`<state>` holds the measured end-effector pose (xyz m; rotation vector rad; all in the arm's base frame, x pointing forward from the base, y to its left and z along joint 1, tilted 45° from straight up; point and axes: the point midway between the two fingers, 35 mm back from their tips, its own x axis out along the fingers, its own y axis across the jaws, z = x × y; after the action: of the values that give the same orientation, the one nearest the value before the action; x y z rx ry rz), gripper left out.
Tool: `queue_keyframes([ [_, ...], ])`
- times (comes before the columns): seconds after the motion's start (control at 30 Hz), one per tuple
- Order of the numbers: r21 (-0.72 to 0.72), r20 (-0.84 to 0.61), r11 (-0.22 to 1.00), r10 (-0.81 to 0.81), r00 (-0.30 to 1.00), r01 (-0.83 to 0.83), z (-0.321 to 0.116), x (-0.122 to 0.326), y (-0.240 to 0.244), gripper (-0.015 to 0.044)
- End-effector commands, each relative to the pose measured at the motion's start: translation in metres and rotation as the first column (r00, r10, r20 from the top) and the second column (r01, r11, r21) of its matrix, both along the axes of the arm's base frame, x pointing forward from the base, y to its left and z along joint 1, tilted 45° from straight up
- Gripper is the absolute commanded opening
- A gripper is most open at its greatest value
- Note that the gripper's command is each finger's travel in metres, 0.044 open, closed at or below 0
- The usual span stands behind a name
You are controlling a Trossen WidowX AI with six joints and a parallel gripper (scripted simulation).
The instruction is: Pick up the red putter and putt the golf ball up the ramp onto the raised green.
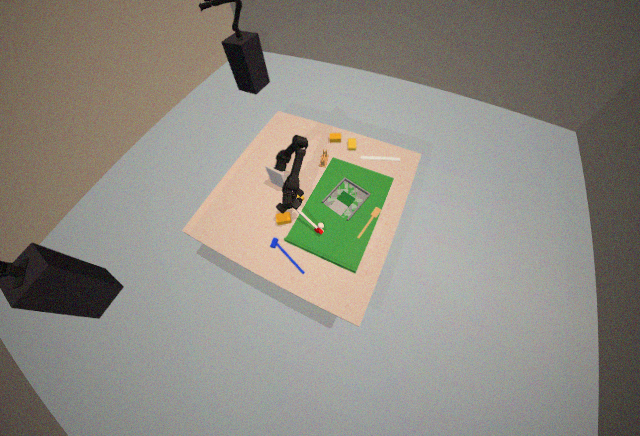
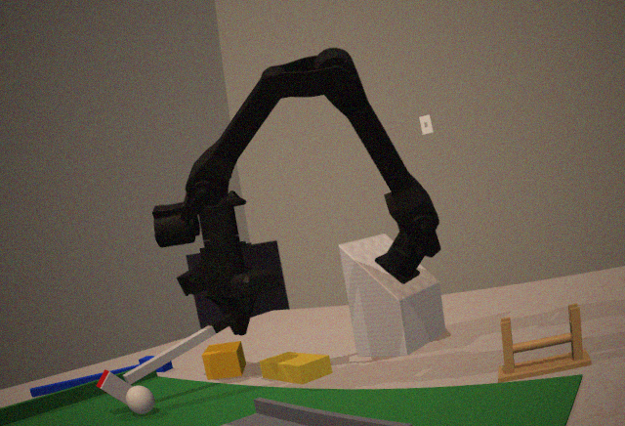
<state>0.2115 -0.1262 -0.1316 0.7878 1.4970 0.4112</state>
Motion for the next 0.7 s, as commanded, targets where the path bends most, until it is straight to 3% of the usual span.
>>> queue_keyframes([
  [0.0, 0.003, 0.013, 1.0, 0.005, 1.0, -0.005, 0.034, 0.011, 0.035, 0.0],
  [0.1, 0.009, 0.015, 1.0, 0.007, 1.0, -0.007, 0.053, 0.012, 0.059, 0.0],
  [0.27, 0.01, 0.015, 1.0, 0.007, 1.0, -0.007, 0.055, 0.012, 0.06, 0.0],
  [0.67, 0.008, 0.014, 1.0, 0.007, 1.0, -0.007, 0.097, 0.007, 0.019, 0.0],
])
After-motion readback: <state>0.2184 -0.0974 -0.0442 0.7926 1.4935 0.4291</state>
